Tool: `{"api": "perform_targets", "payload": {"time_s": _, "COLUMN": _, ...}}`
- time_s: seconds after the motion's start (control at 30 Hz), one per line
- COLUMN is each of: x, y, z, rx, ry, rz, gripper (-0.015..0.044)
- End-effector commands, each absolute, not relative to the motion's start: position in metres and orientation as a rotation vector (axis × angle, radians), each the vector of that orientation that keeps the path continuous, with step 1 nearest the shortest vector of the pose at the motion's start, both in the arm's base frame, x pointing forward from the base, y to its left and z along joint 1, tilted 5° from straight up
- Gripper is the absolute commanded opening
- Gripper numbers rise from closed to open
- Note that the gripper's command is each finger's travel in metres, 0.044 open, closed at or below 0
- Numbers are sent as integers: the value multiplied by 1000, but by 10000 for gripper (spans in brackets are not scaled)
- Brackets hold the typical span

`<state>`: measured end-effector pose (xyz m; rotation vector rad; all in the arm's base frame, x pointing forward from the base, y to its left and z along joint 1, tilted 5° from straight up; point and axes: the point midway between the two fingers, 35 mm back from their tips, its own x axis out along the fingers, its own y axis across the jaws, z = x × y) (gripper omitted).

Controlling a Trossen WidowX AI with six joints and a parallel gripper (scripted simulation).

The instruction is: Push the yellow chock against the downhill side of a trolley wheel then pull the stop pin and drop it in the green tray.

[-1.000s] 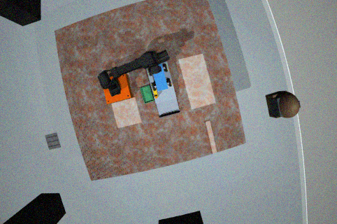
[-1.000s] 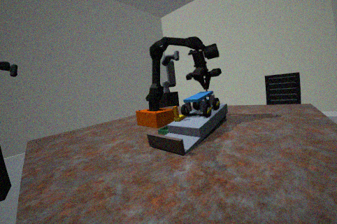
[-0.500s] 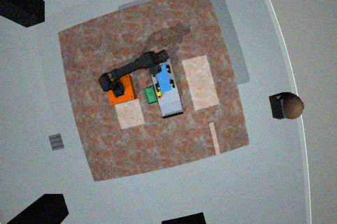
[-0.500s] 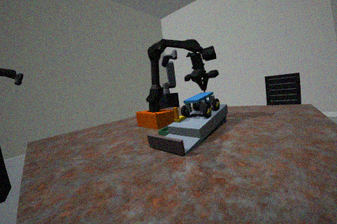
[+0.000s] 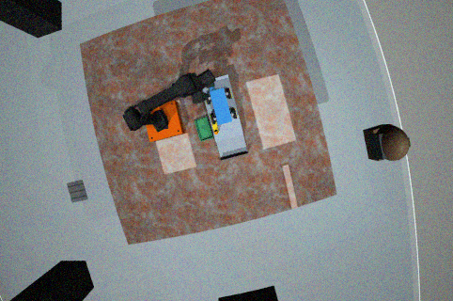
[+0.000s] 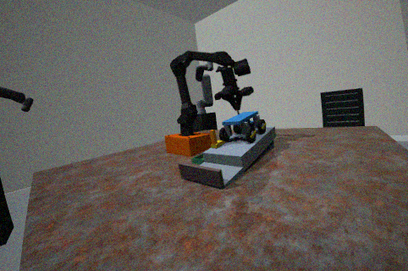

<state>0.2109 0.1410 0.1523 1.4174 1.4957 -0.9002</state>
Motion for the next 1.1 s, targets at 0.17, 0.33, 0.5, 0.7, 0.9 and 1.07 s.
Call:
{"api": "perform_targets", "payload": {"time_s": 0.17, "x": 201, "y": 137, "z": 154, "rx": 1422, "ry": 1490, "rz": -895, "gripper": 0}}
{"api": "perform_targets", "payload": {"time_s": 0.33, "x": 204, "y": 122, "z": 148, "rx": 1421, "ry": 1489, "rz": -896, "gripper": 0}}
{"api": "perform_targets", "payload": {"time_s": 0.5, "x": 206, "y": 106, "z": 143, "rx": 1420, "ry": 1488, "rz": -897, "gripper": 0}}
{"api": "perform_targets", "payload": {"time_s": 0.7, "x": 209, "y": 87, "z": 137, "rx": 1418, "ry": 1486, "rz": -898, "gripper": 0}}
{"api": "perform_targets", "payload": {"time_s": 0.9, "x": 212, "y": 67, "z": 132, "rx": 1417, "ry": 1485, "rz": -899, "gripper": 0}}
{"api": "perform_targets", "payload": {"time_s": 1.07, "x": 214, "y": 51, "z": 129, "rx": 1416, "ry": 1484, "rz": -900, "gripper": 0}}
